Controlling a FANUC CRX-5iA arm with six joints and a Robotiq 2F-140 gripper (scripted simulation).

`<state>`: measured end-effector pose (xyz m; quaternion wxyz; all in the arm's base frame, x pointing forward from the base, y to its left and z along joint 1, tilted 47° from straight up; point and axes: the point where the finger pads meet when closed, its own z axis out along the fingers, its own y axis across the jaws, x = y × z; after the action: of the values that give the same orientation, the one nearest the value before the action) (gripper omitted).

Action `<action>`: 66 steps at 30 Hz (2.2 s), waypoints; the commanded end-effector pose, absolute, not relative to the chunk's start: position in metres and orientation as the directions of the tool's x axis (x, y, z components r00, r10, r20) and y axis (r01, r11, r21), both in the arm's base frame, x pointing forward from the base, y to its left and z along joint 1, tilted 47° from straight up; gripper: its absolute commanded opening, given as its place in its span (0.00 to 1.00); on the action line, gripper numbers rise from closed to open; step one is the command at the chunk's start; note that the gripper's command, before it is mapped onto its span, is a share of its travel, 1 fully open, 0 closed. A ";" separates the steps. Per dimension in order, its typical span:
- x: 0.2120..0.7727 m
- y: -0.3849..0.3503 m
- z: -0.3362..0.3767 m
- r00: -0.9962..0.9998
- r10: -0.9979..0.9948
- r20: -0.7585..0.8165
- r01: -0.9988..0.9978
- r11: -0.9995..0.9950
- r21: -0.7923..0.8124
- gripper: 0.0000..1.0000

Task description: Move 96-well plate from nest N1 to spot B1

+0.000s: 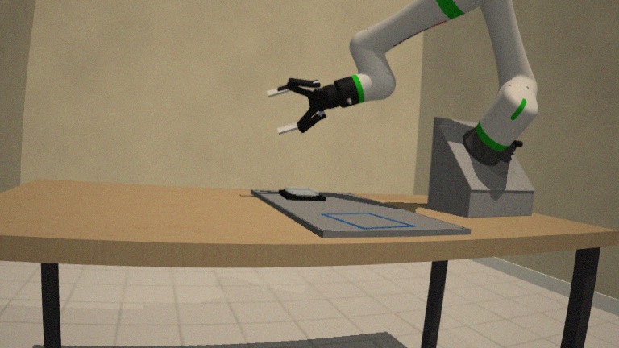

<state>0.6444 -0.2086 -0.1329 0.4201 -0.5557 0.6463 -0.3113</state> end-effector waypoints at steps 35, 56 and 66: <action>0.640 -0.097 -0.157 0.680 -0.597 0.426 -0.043 -0.612 -0.790 1.00; 0.606 -0.063 -0.185 0.742 -0.044 0.669 0.450 -0.708 -0.545 1.00; 0.587 -0.058 -0.199 0.635 0.248 0.732 0.691 -0.605 -0.395 1.00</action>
<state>0.5891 -0.0582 -0.1972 0.3504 -0.8463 -0.2316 -0.3276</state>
